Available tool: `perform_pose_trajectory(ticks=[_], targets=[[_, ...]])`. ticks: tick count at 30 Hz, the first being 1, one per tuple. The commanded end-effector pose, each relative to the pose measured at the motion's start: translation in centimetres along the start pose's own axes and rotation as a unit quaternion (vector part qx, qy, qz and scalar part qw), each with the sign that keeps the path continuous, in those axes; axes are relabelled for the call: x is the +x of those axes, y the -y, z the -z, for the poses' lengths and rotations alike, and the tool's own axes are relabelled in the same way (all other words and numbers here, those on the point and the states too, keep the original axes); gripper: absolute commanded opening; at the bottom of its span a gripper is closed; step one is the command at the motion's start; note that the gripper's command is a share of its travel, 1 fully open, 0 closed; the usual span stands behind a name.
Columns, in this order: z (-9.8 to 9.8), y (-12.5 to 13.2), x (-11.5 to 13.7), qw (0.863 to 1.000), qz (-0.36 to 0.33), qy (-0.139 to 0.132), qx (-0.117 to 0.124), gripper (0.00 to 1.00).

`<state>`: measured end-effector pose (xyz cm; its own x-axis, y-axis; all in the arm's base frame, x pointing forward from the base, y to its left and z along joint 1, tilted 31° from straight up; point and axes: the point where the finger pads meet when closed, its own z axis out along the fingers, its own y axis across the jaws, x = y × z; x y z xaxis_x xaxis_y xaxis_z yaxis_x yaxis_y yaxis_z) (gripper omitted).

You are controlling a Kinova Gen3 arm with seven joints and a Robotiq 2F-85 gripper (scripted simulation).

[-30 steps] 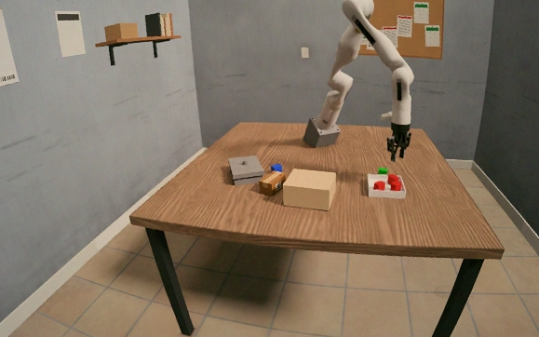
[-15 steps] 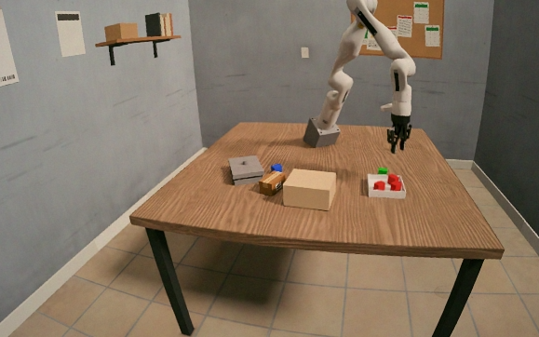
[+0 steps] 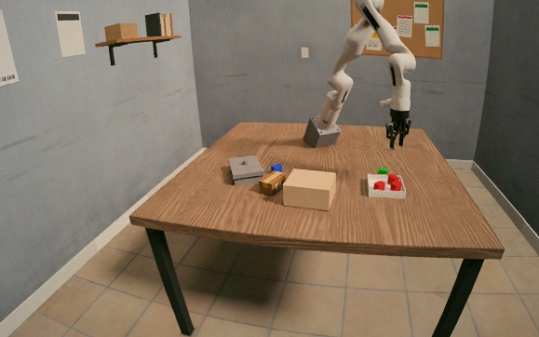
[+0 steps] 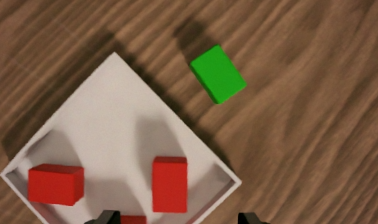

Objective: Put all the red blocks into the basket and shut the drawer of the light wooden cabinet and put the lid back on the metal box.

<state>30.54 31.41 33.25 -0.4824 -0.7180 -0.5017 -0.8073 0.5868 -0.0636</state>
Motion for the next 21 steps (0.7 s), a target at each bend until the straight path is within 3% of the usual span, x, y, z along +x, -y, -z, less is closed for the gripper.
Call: perform_pose_trajectory(ticks=[1, 21], targets=[[0.58, 0.56, -0.08, 1.000, 0.001, 0.003, 0.011, 0.61], [0.71, 0.60, -0.17, 1.000, 0.000, 0.003, 0.009, 0.61]])
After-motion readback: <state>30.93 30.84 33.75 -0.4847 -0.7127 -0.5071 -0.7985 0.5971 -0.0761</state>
